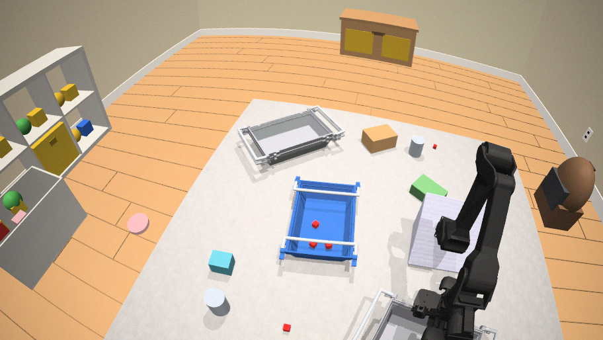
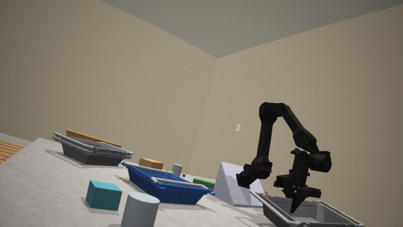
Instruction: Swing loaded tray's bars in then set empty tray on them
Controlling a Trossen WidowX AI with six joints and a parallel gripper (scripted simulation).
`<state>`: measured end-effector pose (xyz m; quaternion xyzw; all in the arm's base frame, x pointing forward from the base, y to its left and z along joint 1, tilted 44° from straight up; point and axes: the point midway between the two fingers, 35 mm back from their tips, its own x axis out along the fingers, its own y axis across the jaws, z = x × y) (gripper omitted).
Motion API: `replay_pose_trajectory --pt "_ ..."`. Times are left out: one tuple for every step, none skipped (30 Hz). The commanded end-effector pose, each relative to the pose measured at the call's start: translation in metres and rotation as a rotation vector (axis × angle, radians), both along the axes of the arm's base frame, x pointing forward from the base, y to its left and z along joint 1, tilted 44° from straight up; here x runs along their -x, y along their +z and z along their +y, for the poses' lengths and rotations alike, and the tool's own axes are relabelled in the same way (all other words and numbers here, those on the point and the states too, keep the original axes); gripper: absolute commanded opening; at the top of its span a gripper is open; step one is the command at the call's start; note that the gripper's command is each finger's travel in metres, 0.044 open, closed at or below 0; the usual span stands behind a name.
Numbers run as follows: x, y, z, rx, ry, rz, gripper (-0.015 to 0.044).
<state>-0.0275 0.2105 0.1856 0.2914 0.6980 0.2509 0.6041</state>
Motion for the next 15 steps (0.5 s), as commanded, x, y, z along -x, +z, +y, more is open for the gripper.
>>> replay_pose_trajectory --pt "-0.002 0.014 -0.016 0.006 0.002 -0.001 0.0" --pt "-0.003 0.018 -0.02 0.006 0.002 -0.001 0.0" --pt "-0.003 0.021 -0.025 0.006 0.002 -0.001 0.0" --pt "-0.004 0.025 -0.029 0.006 0.002 -0.001 0.0" --pt "-0.004 0.028 -0.034 0.006 0.002 -0.001 0.0" --pt "-0.005 0.031 -0.037 0.006 0.002 -0.001 0.0" --pt "-0.005 0.032 -0.039 0.006 0.002 -0.001 0.0" --pt "-0.005 0.033 -0.04 0.006 0.002 -0.001 0.0" --pt "-0.005 0.033 -0.04 0.006 0.002 -0.001 0.0" --pt "-0.005 0.033 -0.04 0.006 0.002 -0.001 0.0" --pt "-0.005 0.033 -0.04 0.006 0.002 -0.001 0.0" --pt "-0.005 0.033 -0.04 0.006 0.002 -0.001 0.0" --pt "-0.005 0.033 -0.04 0.006 0.002 -0.001 0.0" --pt "-0.005 0.033 -0.04 0.006 0.002 -0.001 0.0" --pt "-0.005 0.033 -0.04 0.006 0.002 -0.001 0.0"
